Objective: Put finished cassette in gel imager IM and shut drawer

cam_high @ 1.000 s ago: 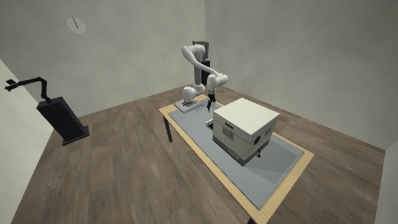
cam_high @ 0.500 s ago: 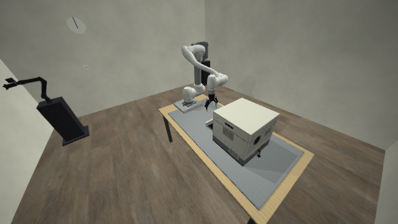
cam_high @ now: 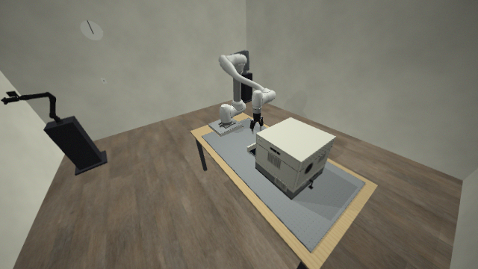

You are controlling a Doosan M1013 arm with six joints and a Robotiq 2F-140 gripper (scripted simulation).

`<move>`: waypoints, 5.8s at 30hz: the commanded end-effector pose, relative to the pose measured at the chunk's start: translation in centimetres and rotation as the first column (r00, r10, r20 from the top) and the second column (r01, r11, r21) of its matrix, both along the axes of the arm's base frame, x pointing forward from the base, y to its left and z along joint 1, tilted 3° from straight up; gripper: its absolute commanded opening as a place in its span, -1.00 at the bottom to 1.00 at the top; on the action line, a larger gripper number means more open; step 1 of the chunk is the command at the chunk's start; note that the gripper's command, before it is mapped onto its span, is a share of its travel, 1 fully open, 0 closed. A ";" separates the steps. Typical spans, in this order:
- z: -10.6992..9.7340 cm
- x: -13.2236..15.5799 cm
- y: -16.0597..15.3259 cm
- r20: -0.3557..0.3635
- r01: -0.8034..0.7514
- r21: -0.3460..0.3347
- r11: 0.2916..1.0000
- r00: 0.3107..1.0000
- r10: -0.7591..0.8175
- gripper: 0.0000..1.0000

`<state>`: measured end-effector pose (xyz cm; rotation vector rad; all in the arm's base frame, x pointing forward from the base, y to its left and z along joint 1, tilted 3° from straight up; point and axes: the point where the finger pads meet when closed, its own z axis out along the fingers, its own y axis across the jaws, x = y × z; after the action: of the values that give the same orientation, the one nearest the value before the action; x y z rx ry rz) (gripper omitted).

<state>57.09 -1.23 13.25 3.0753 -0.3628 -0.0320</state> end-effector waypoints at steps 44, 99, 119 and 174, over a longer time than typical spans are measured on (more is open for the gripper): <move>-7.9 -1.8 18.7 0.030 0.583 -0.009 0.812 0.812 -0.583 0.35; -13.2 -3.4 23.0 0.037 0.687 -0.008 0.726 0.726 -0.687 0.35; -15.6 -3.5 22.9 0.037 0.687 -0.008 0.726 0.726 -0.687 0.35; -15.6 -3.5 22.9 0.037 0.687 -0.008 0.726 0.726 -0.687 -0.80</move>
<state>53.60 21.61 -2.58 2.7164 -1.4725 -0.0025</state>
